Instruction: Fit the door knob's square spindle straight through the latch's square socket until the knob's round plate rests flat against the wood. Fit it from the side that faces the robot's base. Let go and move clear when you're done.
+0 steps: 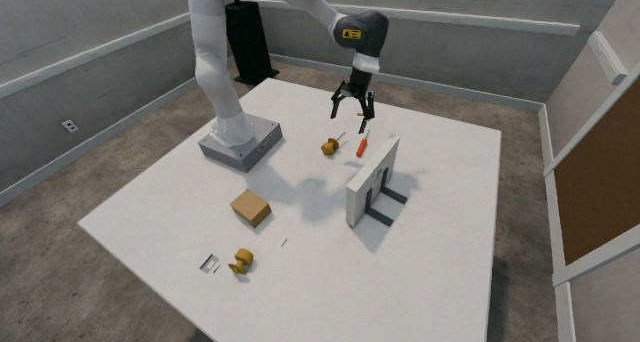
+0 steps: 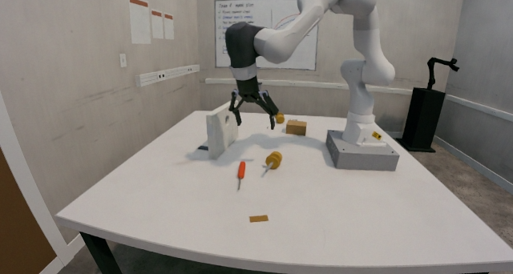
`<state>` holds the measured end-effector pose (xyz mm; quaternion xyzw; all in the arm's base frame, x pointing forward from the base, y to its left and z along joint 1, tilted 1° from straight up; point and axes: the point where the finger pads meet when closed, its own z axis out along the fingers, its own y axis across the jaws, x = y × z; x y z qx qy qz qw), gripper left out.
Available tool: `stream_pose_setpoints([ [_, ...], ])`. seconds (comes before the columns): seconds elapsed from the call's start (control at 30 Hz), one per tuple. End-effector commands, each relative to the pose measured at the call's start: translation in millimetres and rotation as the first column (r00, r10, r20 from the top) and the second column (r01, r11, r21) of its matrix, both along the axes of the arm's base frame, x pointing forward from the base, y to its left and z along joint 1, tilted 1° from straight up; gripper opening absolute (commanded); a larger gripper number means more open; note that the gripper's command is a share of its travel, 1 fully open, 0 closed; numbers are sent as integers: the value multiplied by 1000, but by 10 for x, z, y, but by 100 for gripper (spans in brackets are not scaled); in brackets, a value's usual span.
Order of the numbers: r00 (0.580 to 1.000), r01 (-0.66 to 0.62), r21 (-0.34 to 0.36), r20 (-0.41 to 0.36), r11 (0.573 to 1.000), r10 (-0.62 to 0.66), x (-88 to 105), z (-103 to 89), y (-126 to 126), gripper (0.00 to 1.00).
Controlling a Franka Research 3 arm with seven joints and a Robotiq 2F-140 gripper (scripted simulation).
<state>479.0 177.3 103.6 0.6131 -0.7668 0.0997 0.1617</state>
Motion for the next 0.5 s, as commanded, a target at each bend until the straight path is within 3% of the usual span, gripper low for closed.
stream_pose_setpoints([
  [0.0,999,38,3,24,999,-38,19,6,26,100],
  [0.43,999,38,3,24,999,-38,19,6,26,100],
  [0.47,981,174,34,77,984,-176,-71,6,0,100],
])
